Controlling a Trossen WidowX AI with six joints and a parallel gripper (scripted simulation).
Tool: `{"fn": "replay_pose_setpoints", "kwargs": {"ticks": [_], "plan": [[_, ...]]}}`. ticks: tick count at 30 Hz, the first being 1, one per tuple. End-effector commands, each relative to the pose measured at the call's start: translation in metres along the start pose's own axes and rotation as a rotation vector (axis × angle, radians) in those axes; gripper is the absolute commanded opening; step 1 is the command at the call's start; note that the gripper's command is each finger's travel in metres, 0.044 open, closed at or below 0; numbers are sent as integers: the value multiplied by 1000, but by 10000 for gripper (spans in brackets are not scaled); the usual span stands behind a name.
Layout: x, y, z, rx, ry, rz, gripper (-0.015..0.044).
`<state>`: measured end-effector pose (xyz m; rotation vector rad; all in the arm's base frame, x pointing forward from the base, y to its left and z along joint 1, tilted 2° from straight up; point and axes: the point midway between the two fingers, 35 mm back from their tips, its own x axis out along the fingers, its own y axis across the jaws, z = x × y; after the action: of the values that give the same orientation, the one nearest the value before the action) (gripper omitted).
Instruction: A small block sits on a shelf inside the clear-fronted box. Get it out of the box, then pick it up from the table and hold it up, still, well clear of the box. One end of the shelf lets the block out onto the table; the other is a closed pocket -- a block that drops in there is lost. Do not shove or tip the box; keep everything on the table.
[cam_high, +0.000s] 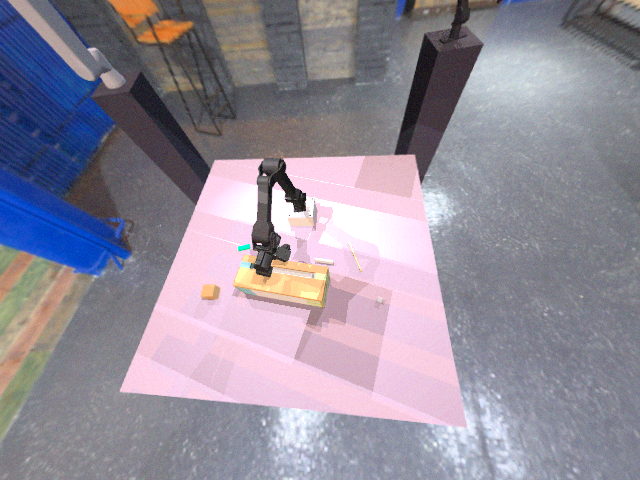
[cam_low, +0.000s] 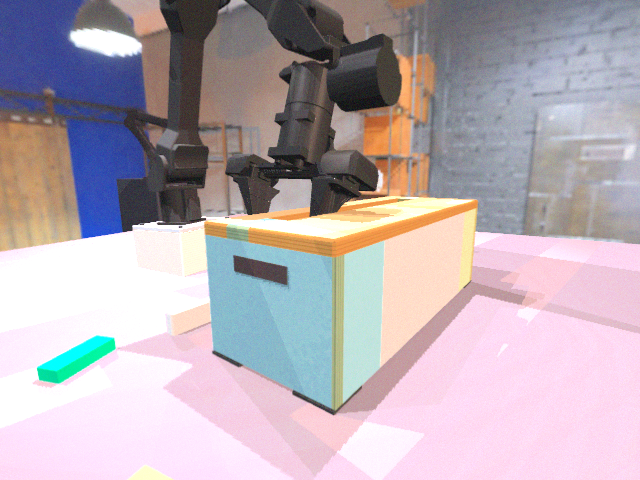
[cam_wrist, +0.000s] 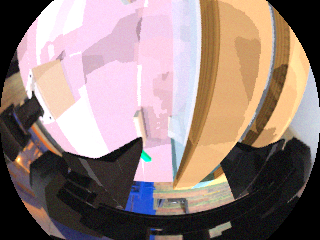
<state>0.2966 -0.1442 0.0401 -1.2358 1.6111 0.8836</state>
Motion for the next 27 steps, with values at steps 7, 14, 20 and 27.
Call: {"fn": "replay_pose_setpoints", "kwargs": {"ticks": [7, 14, 20, 27], "plan": [[8, -2, -13, 41, 19, 2, 400], [10, -2, -20, 41, 20, 2, 400], [12, -1, -28, 41, 20, 2, 400], [15, -1, -36, 41, 21, 2, 400]]}}
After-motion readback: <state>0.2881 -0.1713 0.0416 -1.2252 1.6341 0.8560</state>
